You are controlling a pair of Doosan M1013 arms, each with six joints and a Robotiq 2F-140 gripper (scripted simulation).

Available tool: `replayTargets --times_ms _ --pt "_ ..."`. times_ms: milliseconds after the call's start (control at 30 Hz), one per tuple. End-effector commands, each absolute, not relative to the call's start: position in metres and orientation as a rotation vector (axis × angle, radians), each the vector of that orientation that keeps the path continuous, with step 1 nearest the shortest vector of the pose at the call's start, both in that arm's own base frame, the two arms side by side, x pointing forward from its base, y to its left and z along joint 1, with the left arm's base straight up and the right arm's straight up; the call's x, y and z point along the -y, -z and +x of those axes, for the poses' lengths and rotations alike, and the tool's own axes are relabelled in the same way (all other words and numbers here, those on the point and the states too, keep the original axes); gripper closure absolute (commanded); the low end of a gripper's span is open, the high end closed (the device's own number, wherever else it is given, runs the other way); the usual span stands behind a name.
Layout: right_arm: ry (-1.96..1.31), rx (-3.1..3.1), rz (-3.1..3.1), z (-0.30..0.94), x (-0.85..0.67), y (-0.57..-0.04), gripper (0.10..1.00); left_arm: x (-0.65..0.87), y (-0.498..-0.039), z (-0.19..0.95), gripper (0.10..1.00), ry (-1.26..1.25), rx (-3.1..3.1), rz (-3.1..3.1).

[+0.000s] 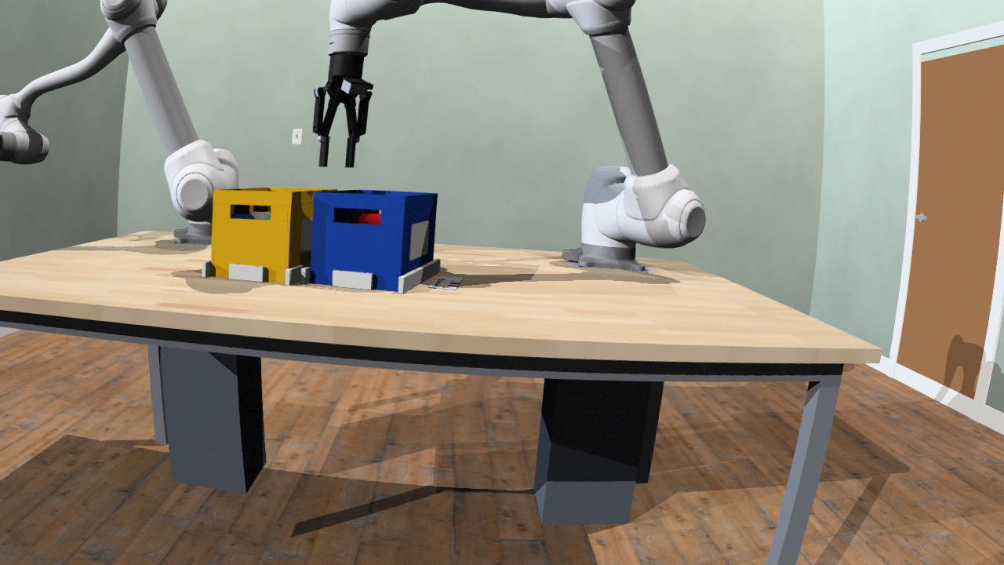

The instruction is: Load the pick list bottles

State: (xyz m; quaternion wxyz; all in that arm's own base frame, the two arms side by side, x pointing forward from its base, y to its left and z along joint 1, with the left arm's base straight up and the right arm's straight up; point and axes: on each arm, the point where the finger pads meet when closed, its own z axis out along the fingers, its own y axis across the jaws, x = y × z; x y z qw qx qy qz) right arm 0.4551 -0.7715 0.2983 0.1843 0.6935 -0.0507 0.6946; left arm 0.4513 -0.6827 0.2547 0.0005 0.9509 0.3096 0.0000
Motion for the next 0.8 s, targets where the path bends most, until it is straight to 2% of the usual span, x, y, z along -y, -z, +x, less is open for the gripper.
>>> replayTargets --times_ms 0,767 --pt "-1.958 0.141 1.953 0.455 0.772 -0.300 0.098 0.694 -0.256 0.459 0.656 -0.001 -0.972 2.986" --pt "-1.958 0.141 1.953 0.455 0.772 -0.300 0.098 0.781 -0.256 0.516 0.656 -0.001 -0.972 2.986"
